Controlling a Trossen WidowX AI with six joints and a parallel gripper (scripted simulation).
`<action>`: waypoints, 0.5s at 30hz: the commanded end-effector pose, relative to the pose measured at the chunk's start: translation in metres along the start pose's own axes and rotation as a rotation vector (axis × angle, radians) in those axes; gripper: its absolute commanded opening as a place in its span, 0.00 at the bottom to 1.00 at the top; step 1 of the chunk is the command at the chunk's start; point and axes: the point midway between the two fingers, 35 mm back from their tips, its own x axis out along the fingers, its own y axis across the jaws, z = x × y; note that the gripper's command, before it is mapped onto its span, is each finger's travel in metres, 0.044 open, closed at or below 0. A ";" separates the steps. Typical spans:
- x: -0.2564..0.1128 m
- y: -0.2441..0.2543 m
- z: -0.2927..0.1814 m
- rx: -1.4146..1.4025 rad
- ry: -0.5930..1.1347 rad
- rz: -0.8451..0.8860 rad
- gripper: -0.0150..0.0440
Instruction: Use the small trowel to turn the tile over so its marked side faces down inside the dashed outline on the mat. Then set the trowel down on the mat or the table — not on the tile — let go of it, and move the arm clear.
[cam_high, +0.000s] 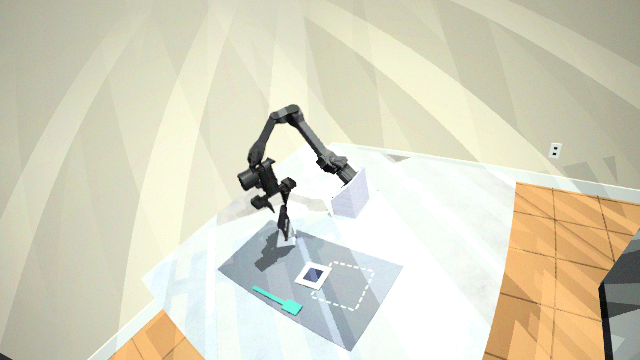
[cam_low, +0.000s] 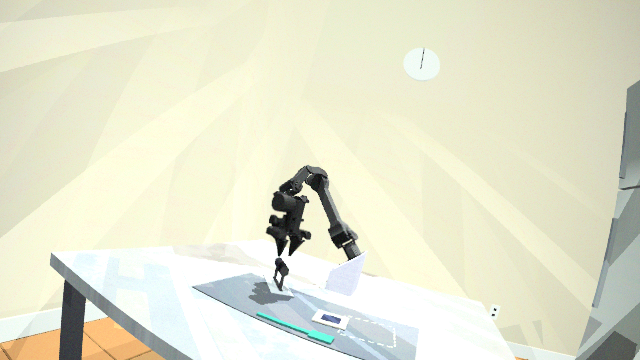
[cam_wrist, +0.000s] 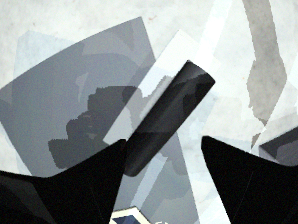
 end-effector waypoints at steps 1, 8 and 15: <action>0.000 0.000 0.001 -0.143 -0.005 0.000 0.71; 0.000 0.000 0.001 -0.385 -0.005 0.000 0.71; 0.000 0.000 0.001 -0.627 -0.005 0.000 0.71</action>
